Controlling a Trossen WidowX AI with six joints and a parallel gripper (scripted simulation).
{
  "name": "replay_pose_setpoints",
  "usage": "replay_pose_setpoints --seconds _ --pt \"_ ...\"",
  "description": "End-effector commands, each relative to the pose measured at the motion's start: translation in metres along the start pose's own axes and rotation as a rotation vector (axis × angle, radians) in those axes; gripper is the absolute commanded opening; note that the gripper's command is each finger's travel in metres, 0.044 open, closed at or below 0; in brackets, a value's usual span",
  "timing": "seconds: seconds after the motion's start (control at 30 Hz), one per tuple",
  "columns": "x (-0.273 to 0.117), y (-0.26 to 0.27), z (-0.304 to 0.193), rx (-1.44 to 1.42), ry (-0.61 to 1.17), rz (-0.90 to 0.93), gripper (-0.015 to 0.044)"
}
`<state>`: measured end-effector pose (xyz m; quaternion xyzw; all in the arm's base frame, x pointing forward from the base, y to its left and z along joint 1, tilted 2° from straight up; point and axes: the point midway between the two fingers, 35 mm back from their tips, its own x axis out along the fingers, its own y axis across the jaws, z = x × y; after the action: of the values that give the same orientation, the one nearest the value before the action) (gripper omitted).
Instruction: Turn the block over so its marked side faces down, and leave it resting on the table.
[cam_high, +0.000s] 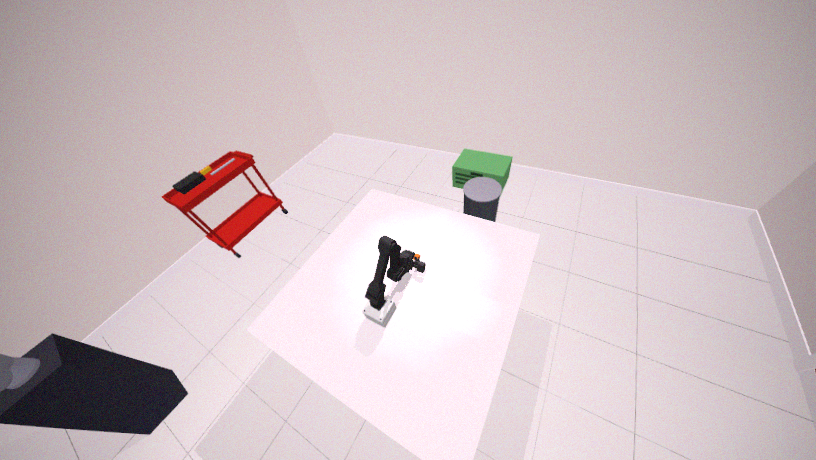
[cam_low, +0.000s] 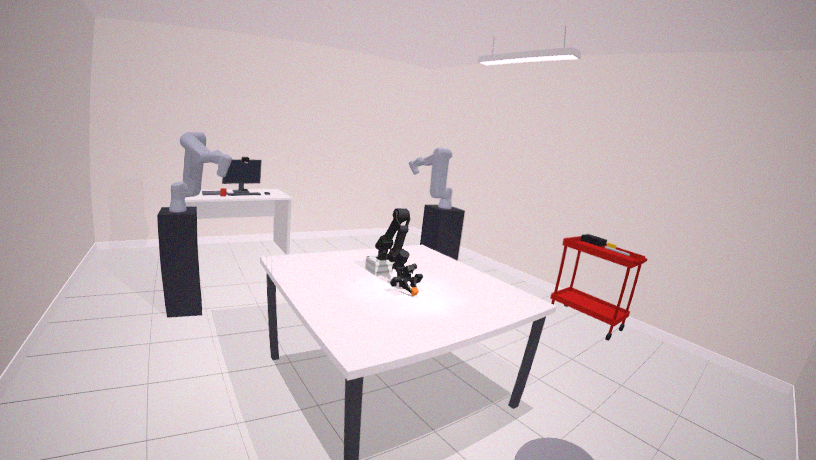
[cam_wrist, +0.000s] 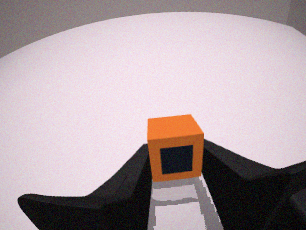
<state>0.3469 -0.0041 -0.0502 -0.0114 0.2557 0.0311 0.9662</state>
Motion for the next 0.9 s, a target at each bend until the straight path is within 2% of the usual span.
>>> replay_pose_setpoints --seconds 0.0,0.5,0.87 --pt "-0.0003 0.0004 0.0007 0.004 -0.004 0.003 0.0053" --pt "-0.0003 0.0004 0.0007 0.004 -0.004 0.003 0.0440" --pt "-0.0003 0.0004 0.0007 0.004 -0.004 0.003 0.0440"
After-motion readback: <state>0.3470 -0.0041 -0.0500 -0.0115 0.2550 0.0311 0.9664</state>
